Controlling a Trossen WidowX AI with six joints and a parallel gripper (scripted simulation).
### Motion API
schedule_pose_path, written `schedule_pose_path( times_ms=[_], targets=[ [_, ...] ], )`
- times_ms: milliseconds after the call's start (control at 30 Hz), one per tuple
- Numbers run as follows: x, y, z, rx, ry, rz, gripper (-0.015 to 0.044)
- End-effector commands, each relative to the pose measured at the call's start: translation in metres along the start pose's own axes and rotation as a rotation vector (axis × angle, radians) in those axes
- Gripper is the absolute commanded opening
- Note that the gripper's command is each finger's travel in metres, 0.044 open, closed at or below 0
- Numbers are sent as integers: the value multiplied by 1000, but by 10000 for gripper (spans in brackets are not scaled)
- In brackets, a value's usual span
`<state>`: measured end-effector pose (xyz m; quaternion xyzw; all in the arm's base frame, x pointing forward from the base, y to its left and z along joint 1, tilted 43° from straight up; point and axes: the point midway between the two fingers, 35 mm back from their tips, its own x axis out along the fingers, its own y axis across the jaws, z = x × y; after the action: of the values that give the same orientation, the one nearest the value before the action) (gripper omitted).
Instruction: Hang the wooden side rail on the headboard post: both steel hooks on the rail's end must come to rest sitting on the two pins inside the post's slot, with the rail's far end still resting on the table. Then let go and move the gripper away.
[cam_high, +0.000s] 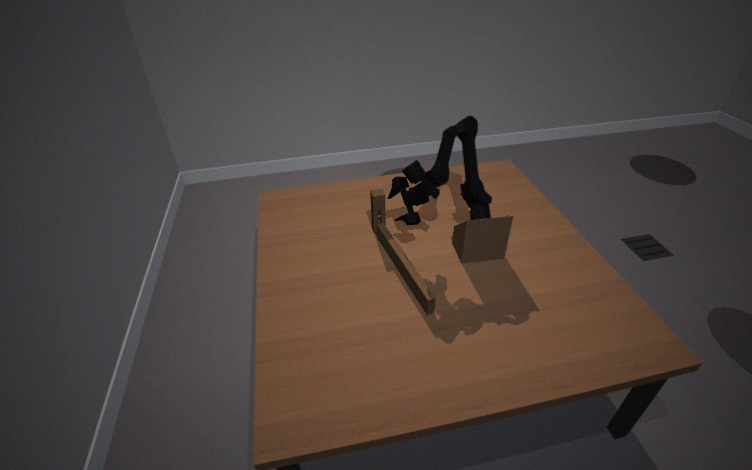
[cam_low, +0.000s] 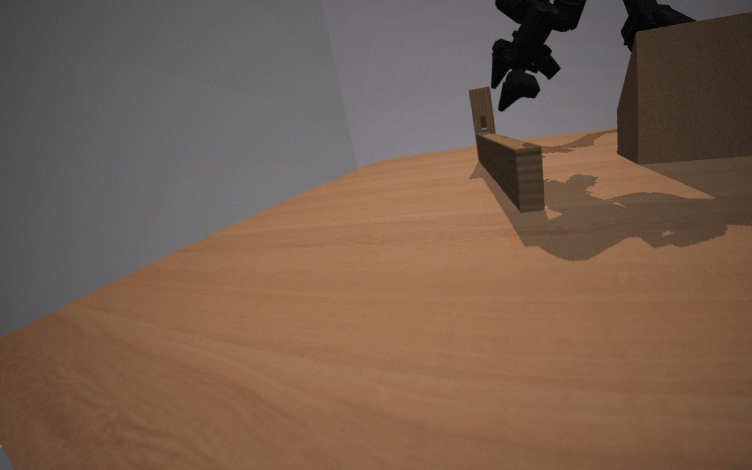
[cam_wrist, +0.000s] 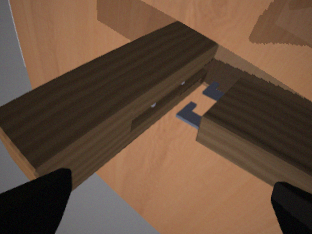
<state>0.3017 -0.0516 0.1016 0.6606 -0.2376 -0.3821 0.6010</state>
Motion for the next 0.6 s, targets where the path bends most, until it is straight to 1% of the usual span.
schedule_pose_path(
  times_ms=[0, 567],
  targets=[
    [-1, -9, -7, -751, -84, 67, 440],
    [-3, -19, -2, -1420, -221, 37, 440]
  ],
)
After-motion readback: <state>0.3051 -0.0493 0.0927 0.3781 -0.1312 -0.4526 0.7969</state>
